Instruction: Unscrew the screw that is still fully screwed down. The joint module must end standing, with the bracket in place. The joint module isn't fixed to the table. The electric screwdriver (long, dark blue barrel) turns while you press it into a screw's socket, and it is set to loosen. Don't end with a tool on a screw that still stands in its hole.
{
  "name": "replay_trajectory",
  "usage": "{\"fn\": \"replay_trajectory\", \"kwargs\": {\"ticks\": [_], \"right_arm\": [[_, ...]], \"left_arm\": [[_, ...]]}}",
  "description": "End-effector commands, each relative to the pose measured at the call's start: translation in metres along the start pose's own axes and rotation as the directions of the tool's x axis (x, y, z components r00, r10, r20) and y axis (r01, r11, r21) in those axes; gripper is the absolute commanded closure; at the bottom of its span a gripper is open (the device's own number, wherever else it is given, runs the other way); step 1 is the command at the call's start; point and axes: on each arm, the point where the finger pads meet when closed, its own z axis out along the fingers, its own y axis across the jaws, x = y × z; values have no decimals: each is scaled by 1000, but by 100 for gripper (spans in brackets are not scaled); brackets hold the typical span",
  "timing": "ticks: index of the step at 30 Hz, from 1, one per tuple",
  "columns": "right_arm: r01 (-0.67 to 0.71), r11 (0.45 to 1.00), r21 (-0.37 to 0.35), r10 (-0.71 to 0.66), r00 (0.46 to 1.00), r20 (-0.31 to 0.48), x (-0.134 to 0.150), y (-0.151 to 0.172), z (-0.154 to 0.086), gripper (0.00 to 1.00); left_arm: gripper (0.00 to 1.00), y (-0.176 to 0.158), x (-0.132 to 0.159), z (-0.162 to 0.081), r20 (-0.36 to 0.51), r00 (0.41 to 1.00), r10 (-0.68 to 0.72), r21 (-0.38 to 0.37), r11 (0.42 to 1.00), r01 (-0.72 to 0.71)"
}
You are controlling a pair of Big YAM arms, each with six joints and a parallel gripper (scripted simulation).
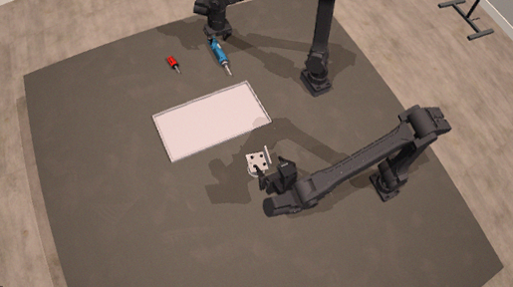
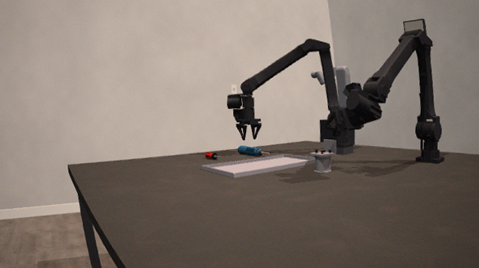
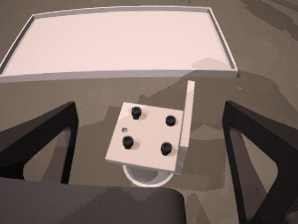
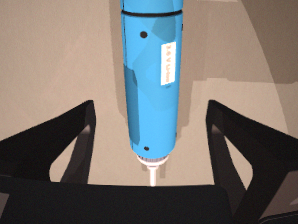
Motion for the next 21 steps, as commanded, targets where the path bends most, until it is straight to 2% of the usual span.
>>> {"fn": "replay_trajectory", "kwargs": {"ticks": [1, 2, 12, 13, 17, 19, 21], "right_arm": [[1, 1000, 3, -1, 1000, 0, 5, 5, 8, 35], [1, 1000, 3, -1, 1000, 0, 5, 5, 8, 35], [1, 1000, 3, -1, 1000, 0, 5, 5, 8, 35], [1, 1000, 3, -1, 1000, 0, 5, 5, 8, 35], [1, 1000, 3, -1, 1000, 0, 5, 5, 8, 35], [1, 1000, 3, -1, 1000, 0, 5, 5, 8, 35], [1, 1000, 3, -1, 1000, 0, 5, 5, 8, 35]], "left_arm": [[14, 2, -2, -2, 6, 999, 40, -11, 999, -40], [14, 3, 8, 0, 4, 1000, 19, -6, 1000, -19], [14, 3, 33, 7, 3, 1000, 13, -6, 1000, -13], [14, 9, 17, 5, 6, 999, 41, -11, 999, -41], [14, 3, 17, 2, 7, 999, 53, -17, 998, -53], [14, 3, 38, 8, 3, 1000, 15, -6, 1000, -15], [14, 2, 42, 10, 3, 1000, 13, -6, 1000, -13]]}}
